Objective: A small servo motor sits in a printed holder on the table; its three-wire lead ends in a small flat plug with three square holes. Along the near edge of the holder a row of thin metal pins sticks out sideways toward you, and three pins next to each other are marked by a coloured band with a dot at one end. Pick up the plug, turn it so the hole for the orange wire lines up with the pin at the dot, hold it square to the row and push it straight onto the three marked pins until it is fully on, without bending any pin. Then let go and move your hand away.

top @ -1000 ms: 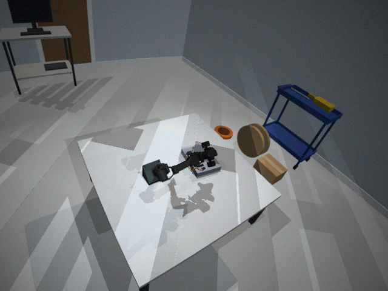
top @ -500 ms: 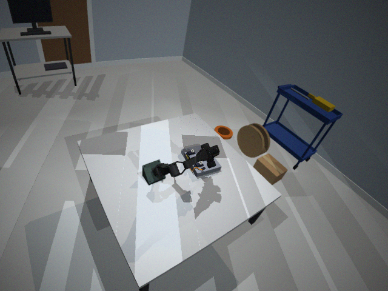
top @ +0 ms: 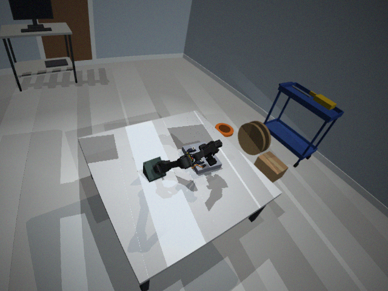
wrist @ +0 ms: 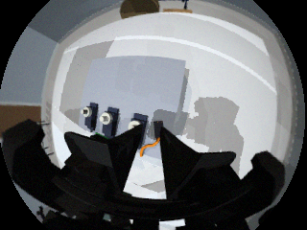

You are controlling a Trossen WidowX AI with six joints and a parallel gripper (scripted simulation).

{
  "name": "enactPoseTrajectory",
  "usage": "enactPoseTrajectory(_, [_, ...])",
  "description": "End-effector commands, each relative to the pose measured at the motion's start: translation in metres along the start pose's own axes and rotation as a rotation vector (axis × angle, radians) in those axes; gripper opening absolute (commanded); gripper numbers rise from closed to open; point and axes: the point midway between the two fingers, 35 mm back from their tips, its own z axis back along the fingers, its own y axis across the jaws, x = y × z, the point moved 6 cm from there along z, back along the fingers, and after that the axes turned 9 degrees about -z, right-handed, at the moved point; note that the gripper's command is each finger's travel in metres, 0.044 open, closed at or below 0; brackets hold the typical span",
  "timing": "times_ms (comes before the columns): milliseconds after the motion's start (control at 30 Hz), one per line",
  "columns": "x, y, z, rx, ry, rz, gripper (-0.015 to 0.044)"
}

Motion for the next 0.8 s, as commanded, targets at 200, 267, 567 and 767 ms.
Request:
enactPoseTrajectory(200, [-0.002, 0.004, -0.022, -0.168, 0.245, 0.21, 0.0115])
enactPoseTrajectory(267, [-0.002, 0.005, -0.025, -0.197, 0.286, 0.25, 0.0115])
enactPoseTrajectory(567, [-0.002, 0.005, -0.029, -0.207, 0.3, 0.265, 0.0115])
enactPoseTrajectory(767, [-0.008, -0.001, -0.049, -0.208, 0.3, 0.265, 0.0115])
